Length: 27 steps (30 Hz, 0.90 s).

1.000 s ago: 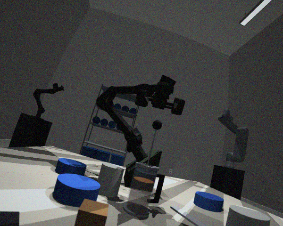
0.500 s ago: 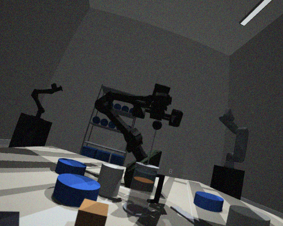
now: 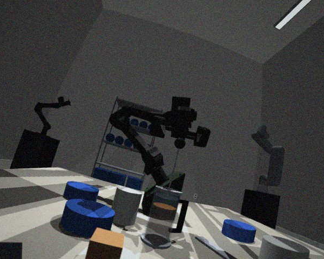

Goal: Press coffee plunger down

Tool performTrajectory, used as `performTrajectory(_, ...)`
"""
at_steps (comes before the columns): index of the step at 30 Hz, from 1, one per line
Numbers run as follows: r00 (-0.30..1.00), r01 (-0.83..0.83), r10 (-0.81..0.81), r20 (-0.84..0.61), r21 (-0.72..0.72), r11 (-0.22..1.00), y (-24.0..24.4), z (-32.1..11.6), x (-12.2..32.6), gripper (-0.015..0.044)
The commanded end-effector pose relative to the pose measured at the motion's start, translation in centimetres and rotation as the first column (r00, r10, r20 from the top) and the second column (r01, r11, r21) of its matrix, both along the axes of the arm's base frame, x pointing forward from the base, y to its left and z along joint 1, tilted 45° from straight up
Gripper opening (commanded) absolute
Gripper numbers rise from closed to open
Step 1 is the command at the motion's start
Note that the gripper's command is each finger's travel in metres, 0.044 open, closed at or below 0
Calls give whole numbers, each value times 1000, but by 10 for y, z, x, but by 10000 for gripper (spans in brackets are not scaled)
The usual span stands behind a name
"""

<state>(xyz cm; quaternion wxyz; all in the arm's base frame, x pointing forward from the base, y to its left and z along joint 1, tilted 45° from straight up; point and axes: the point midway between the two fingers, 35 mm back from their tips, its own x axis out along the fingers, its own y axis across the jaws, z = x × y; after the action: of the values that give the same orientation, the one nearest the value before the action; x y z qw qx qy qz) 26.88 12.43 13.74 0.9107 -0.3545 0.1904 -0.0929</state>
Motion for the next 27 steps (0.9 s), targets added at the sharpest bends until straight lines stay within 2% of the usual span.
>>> performTrajectory(1, 1000, -5, 4, -6, -14, 1000, -3, -4, 6, 440)
performTrajectory(6, 1000, -6, 6, -1, -16, 1000, -5, -5, 11, 440)
performTrajectory(18, 1000, -6, 6, -1, -16, 1000, -5, -5, 11, 125)
performTrajectory(27, 1000, -6, 6, -1, -16, 1000, -5, -5, 11, 117)
